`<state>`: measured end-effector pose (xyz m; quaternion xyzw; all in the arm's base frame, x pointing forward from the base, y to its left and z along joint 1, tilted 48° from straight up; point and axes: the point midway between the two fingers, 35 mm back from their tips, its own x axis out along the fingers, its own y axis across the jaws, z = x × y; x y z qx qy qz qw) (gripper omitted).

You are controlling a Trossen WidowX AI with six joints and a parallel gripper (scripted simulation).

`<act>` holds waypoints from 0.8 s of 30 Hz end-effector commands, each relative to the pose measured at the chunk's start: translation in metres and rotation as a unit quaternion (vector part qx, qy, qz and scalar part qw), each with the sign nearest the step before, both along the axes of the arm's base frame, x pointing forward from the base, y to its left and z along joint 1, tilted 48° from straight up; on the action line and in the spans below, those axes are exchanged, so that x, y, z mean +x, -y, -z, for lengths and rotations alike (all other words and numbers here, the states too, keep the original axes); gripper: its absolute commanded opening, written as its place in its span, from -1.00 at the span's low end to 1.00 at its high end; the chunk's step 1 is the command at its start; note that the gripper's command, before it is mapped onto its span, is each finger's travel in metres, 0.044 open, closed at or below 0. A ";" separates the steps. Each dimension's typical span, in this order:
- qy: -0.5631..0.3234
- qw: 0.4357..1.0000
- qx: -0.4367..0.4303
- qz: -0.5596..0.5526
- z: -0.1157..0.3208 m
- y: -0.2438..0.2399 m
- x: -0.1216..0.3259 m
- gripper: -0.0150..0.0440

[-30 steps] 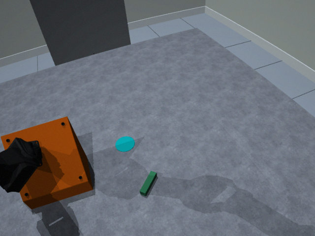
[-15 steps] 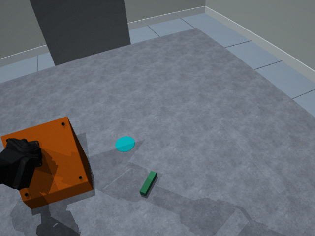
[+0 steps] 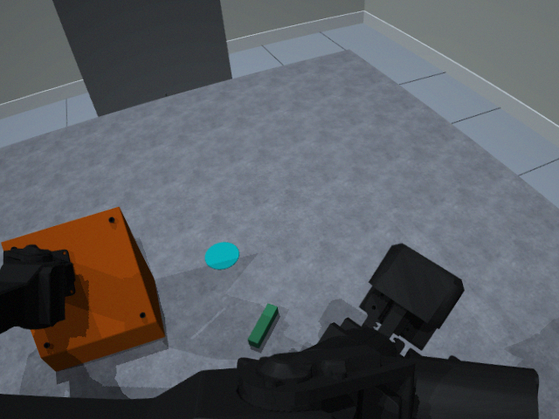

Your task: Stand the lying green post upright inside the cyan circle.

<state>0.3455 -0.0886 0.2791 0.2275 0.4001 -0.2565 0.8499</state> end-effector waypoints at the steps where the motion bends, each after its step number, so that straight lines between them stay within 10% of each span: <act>1: -0.084 0.992 -0.060 -0.067 0.036 -0.015 -0.001 0.30; 12: -0.308 0.877 -0.235 -0.285 0.120 -0.055 -0.021 0.30; 24: -0.493 0.597 -0.396 -0.493 0.175 -0.085 -0.056 0.30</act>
